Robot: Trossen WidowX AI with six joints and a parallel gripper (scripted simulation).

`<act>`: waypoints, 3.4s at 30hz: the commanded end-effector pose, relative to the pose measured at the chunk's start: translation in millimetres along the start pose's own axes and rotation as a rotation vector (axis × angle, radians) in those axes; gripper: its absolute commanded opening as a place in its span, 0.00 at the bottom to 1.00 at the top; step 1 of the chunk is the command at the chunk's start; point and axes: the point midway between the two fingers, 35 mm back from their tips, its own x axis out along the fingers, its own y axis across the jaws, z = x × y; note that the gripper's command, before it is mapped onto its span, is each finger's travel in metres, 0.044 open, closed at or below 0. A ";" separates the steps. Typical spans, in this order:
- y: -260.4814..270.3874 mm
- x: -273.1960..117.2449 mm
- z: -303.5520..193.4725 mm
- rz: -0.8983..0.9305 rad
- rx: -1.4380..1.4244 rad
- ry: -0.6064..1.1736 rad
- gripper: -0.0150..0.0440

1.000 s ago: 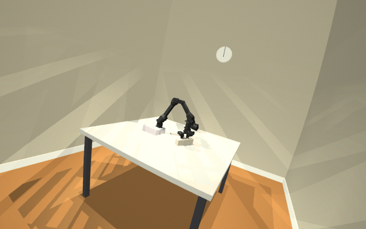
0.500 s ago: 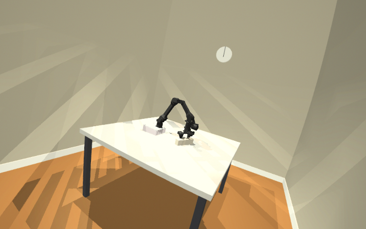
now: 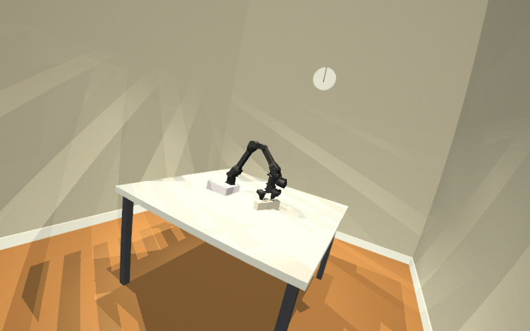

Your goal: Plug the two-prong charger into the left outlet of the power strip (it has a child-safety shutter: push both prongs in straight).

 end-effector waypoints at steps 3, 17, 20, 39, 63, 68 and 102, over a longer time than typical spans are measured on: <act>-0.6 0.8 -2.6 -0.002 0.004 -0.003 1.00; -0.7 1.3 -6.4 0.000 0.004 -0.013 1.00; -0.7 1.4 -7.2 0.001 0.004 -0.015 1.00; 0.9 2.5 -26.7 0.001 0.004 -0.013 1.00; 1.1 5.5 -55.6 0.001 0.004 -0.011 1.00; 0.8 6.3 -61.6 0.001 0.004 -0.010 1.00; -0.2 -72.3 -48.4 -0.026 0.134 -0.616 1.00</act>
